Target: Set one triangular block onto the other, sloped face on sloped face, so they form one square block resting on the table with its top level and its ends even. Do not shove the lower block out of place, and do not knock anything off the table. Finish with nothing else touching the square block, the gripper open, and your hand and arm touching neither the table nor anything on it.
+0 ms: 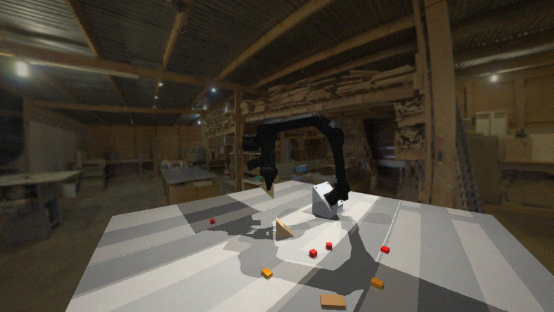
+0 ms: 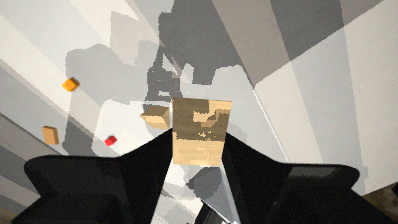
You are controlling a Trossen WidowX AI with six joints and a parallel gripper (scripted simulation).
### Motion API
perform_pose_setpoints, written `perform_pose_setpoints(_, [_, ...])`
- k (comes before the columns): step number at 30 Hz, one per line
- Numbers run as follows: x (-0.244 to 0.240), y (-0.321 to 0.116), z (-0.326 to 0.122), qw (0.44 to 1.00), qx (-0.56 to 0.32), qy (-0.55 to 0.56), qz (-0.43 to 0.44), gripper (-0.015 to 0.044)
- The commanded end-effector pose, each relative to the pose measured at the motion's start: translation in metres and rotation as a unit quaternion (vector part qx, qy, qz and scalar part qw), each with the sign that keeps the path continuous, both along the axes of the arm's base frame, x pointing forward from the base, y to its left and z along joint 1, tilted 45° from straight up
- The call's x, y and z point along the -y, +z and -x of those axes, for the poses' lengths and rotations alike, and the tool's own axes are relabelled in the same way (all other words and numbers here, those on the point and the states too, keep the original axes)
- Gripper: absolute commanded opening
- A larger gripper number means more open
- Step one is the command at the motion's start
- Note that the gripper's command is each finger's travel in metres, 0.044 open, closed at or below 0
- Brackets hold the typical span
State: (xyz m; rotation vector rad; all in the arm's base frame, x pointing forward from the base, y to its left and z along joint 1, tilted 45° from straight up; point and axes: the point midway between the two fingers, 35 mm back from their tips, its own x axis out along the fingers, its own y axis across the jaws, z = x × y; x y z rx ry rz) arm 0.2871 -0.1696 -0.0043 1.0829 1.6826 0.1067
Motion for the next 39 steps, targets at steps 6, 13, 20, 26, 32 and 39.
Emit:
perform_pose_setpoints(6, [-0.025,0.035,0.008,1.0,-0.001,-0.004,-0.002,0.0])
perform_pose_setpoints(13, [-0.045,0.059,0.017,1.0,-0.002,-0.004,-0.003,0.0])
perform_pose_setpoints(20, [-0.067,0.08,0.029,1.0,-0.002,-0.003,-0.005,0.0])
perform_pose_setpoints(26, [-0.085,0.096,0.041,1.0,-0.003,-0.003,-0.006,0.0])
perform_pose_setpoints(32, [-0.092,0.094,0.042,1.0,-0.003,-0.003,-0.006,0.0])
perform_pose_setpoints(39, [-0.108,0.066,0.03,1.0,-0.002,-0.004,-0.005,0.0])
